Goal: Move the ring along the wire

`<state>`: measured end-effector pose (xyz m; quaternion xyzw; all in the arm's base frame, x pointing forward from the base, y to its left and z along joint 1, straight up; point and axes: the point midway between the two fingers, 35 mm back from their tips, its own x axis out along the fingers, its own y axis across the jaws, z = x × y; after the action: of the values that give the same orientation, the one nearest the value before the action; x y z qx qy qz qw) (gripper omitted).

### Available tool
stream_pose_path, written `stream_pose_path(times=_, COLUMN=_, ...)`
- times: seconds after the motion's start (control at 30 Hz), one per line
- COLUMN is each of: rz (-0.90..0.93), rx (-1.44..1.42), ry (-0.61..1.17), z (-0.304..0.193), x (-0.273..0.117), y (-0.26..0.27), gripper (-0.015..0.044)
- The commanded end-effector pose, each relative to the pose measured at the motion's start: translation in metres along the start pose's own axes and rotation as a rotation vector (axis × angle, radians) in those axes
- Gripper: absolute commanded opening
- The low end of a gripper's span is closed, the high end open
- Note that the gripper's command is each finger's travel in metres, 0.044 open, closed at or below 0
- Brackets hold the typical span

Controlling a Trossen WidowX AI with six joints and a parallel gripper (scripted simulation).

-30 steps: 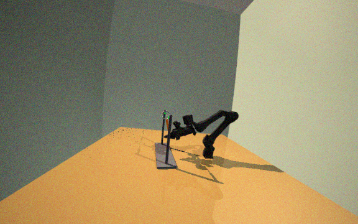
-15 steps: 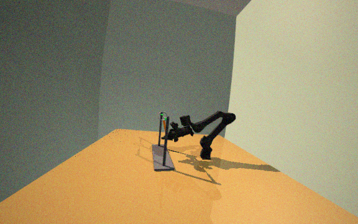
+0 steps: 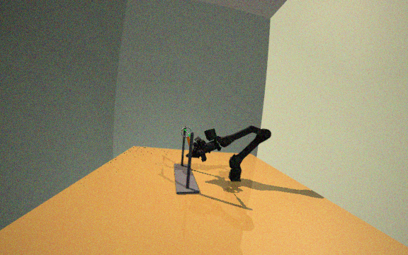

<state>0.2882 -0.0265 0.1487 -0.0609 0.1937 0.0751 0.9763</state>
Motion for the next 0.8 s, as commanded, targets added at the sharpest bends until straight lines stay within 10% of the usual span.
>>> stream_pose_path(times=0.0, rz=0.026, rx=-0.086, ry=-0.002, z=0.002, x=-0.001, y=-0.007, gripper=-0.015)
stream_pose_path(times=0.77, rz=0.027, rx=-0.073, ry=-0.013, z=-0.003, x=-0.003, y=0.017, gripper=-0.015)
